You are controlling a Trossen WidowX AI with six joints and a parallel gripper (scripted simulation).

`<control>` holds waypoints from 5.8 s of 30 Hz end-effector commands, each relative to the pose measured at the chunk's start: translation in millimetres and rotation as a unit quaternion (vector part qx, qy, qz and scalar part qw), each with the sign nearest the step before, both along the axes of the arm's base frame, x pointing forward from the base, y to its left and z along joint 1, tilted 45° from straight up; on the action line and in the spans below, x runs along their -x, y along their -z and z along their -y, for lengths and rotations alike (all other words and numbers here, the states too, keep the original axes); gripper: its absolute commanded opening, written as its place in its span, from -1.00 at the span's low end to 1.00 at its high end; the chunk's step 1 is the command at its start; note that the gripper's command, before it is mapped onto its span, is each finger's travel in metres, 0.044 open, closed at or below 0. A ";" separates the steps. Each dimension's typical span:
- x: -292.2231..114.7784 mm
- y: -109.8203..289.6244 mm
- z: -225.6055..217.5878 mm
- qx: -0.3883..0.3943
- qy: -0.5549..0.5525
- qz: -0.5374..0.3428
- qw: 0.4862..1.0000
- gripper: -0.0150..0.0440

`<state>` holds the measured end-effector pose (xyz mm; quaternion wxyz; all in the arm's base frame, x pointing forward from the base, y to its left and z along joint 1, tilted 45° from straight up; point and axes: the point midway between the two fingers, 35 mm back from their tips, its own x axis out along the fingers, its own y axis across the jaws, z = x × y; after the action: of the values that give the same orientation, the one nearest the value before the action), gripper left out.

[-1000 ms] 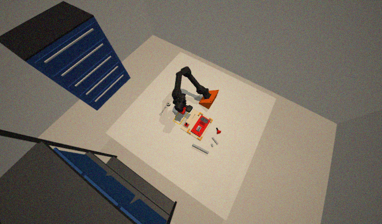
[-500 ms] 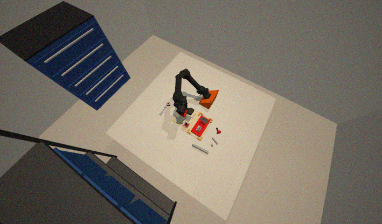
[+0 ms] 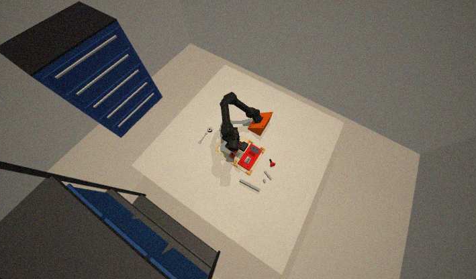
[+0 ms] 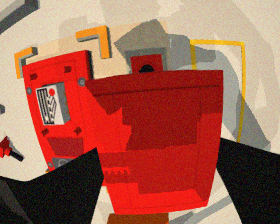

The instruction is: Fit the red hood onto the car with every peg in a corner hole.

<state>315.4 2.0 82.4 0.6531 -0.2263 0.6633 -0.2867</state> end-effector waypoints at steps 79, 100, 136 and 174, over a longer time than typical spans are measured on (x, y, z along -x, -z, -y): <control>-28.8 129.5 -52.3 0.015 -0.001 0.013 1.000 -0.49; -28.7 135.8 -46.2 0.015 -0.001 0.013 1.000 -0.49; -28.5 135.2 -46.9 0.015 0.000 0.013 1.000 -0.49; -27.8 142.0 -40.1 0.014 0.002 0.013 1.000 0.22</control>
<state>343.2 42.1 -59.6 0.6578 -0.2304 0.6512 -0.3003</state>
